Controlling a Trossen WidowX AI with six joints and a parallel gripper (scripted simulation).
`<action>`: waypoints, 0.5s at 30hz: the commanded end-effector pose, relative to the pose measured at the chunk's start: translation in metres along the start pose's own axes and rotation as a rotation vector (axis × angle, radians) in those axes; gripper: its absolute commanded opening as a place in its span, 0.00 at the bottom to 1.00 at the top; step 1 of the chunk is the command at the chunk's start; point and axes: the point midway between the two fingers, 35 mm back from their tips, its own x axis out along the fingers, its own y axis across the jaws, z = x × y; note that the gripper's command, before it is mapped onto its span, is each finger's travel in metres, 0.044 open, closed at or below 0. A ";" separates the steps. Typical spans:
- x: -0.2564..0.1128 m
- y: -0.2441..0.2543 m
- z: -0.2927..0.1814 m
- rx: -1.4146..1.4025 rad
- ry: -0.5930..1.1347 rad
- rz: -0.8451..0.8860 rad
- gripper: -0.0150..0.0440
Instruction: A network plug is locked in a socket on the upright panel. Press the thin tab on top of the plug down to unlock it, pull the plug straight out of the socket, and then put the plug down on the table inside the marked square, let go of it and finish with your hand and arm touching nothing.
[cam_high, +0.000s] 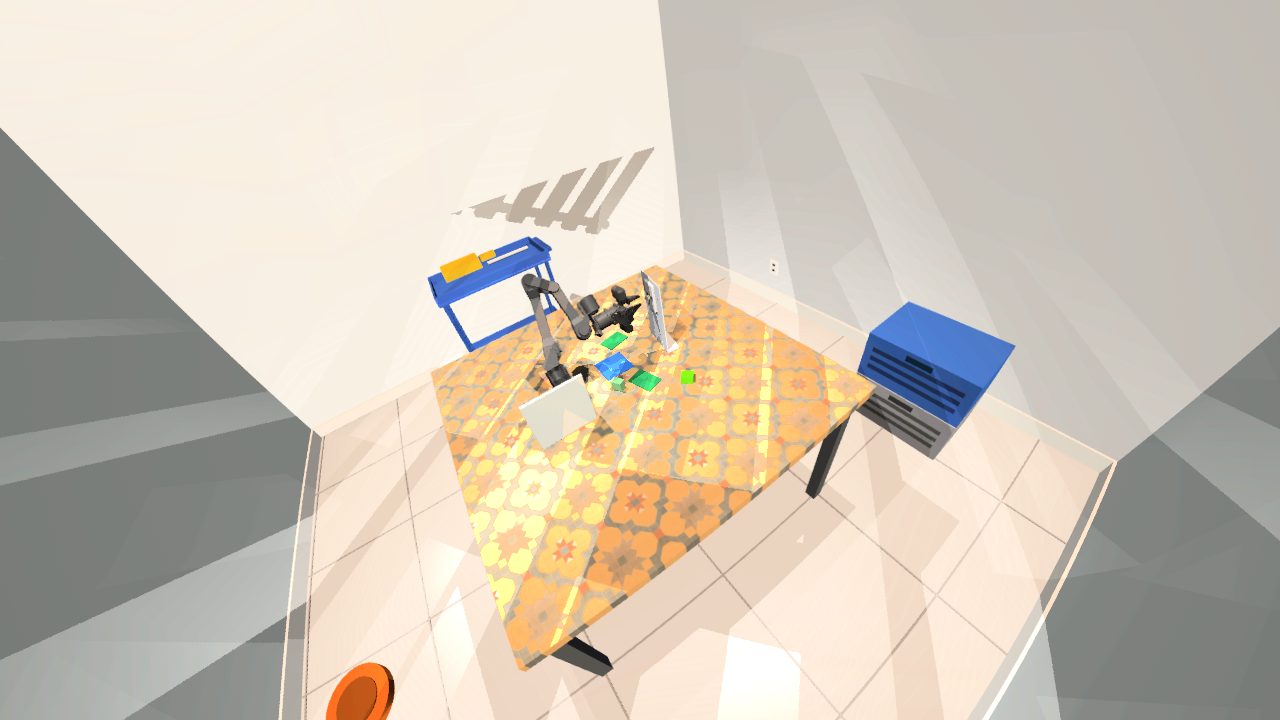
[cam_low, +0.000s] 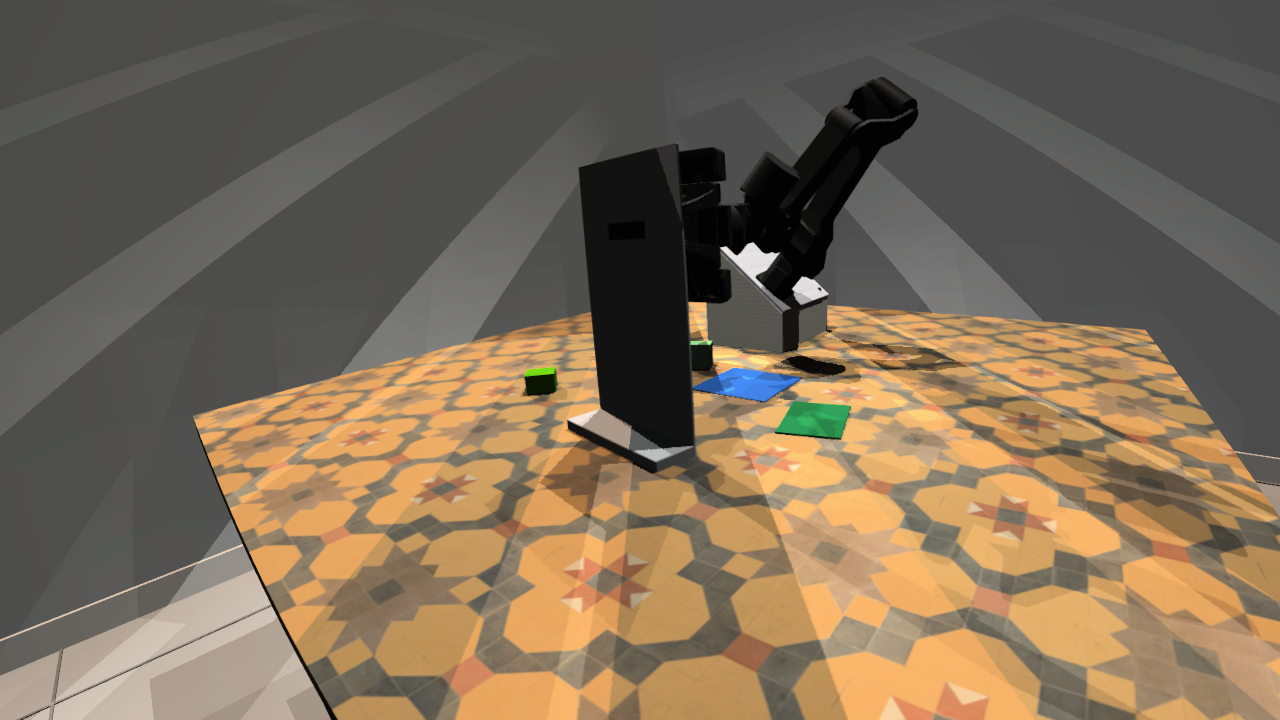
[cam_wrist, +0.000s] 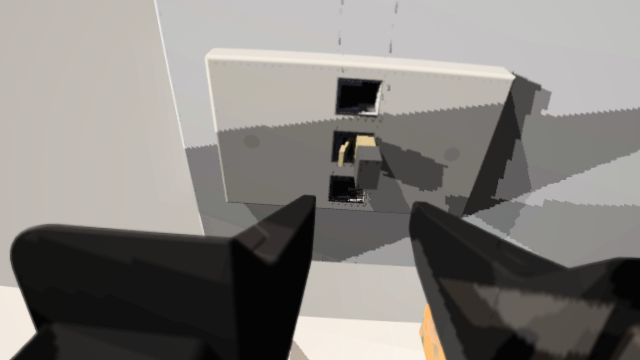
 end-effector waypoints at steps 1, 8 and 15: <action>0.008 0.000 0.002 0.005 -0.002 0.001 0.52; 0.018 0.000 0.005 0.005 -0.002 0.001 0.52; 0.028 0.000 0.008 0.005 -0.001 0.002 0.52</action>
